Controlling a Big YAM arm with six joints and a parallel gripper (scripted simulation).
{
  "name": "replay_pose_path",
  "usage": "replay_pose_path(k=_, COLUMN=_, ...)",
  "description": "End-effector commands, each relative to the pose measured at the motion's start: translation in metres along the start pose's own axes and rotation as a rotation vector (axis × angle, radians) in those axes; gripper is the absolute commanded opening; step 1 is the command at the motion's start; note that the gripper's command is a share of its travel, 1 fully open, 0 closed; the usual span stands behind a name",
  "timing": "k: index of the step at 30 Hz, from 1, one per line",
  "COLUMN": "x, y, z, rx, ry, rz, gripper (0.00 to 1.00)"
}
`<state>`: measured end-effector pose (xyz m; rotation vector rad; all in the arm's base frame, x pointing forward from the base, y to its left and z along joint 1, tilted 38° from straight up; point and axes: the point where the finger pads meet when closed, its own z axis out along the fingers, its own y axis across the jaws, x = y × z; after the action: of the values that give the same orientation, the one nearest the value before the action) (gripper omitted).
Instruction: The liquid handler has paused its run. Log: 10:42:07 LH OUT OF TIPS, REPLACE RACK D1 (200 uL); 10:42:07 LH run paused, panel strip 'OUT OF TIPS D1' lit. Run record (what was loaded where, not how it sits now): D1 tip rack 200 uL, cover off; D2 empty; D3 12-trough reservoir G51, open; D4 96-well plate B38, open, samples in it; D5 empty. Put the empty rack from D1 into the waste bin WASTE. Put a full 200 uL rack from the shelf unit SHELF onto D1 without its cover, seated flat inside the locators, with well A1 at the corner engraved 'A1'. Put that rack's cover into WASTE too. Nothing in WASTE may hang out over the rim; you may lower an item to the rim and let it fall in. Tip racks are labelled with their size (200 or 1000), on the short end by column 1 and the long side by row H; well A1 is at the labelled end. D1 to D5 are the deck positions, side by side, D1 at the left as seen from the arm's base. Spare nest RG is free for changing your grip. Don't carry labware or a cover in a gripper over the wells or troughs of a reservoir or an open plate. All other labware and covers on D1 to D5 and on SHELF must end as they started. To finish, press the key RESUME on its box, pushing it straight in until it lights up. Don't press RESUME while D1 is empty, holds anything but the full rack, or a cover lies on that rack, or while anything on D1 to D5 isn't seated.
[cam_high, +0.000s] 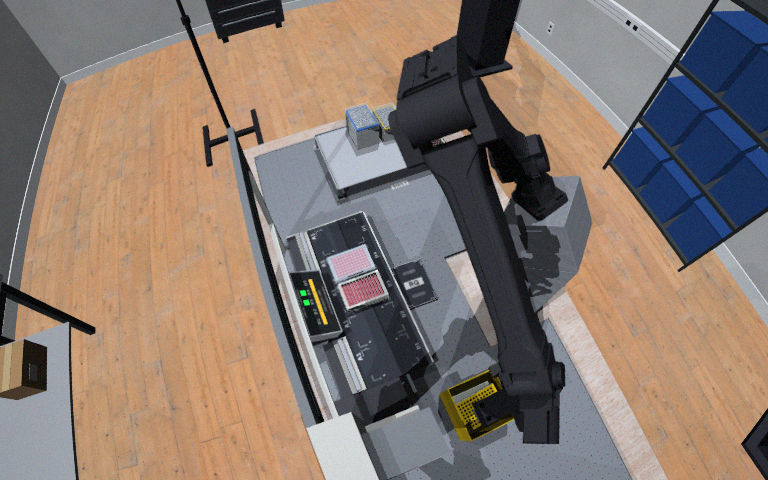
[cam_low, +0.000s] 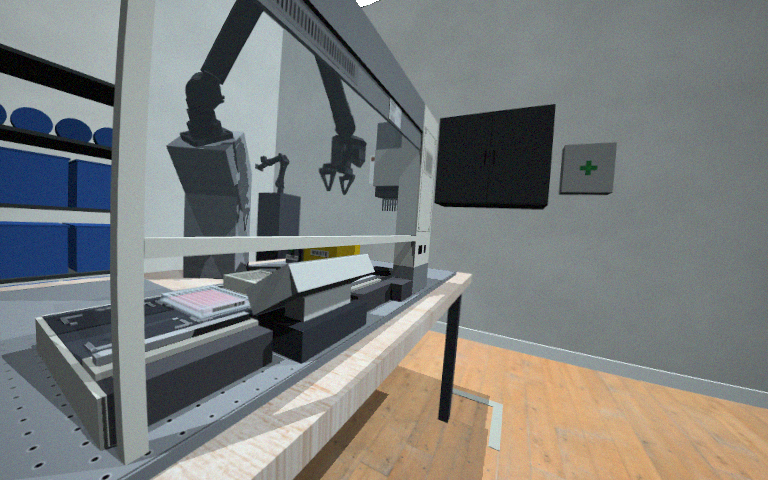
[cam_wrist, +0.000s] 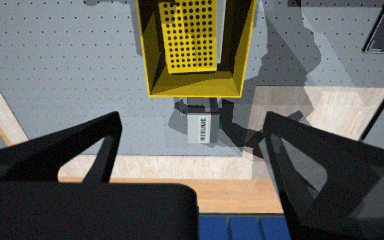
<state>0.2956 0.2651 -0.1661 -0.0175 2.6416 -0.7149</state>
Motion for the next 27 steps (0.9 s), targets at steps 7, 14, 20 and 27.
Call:
replay_pose_path(k=7, x=-0.0061, y=0.0086, z=-0.0086, rx=-0.014, ry=-0.011, rz=0.015, gripper=1.0)
replay_pose_path(k=14, x=-0.0061, y=0.0086, z=-0.0086, rx=-0.014, ry=-0.011, rz=0.015, gripper=1.0)
replay_pose_path(k=20, x=-0.0061, y=0.0086, z=-0.0086, rx=-0.014, ry=-0.011, rz=0.015, gripper=1.0)
replay_pose_path(k=27, x=-0.0061, y=0.0086, z=-0.0086, rx=-0.014, ry=-0.011, rz=0.015, gripper=1.0)
